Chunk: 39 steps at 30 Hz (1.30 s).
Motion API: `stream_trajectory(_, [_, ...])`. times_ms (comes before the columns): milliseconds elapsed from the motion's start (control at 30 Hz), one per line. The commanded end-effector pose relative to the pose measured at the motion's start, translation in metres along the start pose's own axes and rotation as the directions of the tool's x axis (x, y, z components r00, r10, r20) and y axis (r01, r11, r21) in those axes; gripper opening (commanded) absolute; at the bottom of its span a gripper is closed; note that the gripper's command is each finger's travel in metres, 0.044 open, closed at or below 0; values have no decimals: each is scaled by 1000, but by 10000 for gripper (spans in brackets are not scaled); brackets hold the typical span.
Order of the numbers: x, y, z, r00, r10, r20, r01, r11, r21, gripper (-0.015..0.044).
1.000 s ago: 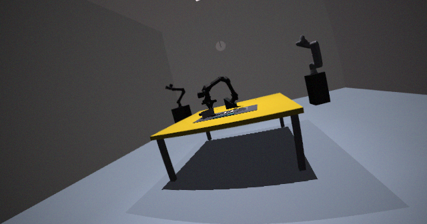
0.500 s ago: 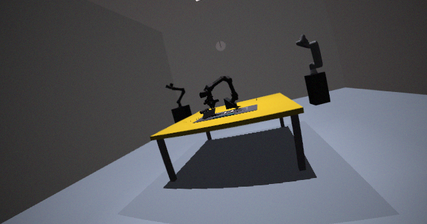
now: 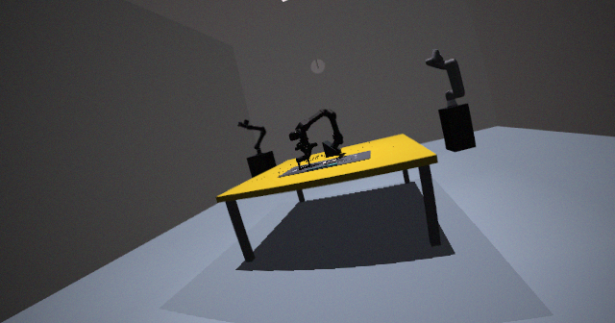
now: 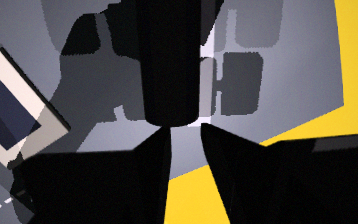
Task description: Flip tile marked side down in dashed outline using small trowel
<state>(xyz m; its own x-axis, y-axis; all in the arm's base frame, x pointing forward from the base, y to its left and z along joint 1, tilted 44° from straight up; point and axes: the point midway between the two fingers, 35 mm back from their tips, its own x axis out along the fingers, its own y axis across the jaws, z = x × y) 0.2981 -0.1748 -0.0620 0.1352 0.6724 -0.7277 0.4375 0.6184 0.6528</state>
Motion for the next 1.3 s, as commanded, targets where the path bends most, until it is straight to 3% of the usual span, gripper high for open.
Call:
stream_trajectory(0, [0, 0, 0, 1000, 0, 0, 0, 1000, 0, 100])
stream_trajectory(533, [-22, -90, -2, 1000, -1, 6, 1, 1000, 5, 100])
stream_trajectory(1000, [-20, -90, -3, 1000, 5, 6, -5, 1000, 15, 100])
stream_trajectory(1133, [-20, -90, -3, 1000, 5, 6, -5, 1000, 15, 0])
stream_trajectory(1267, [-20, -90, -3, 1000, 5, 6, -5, 1000, 15, 0])
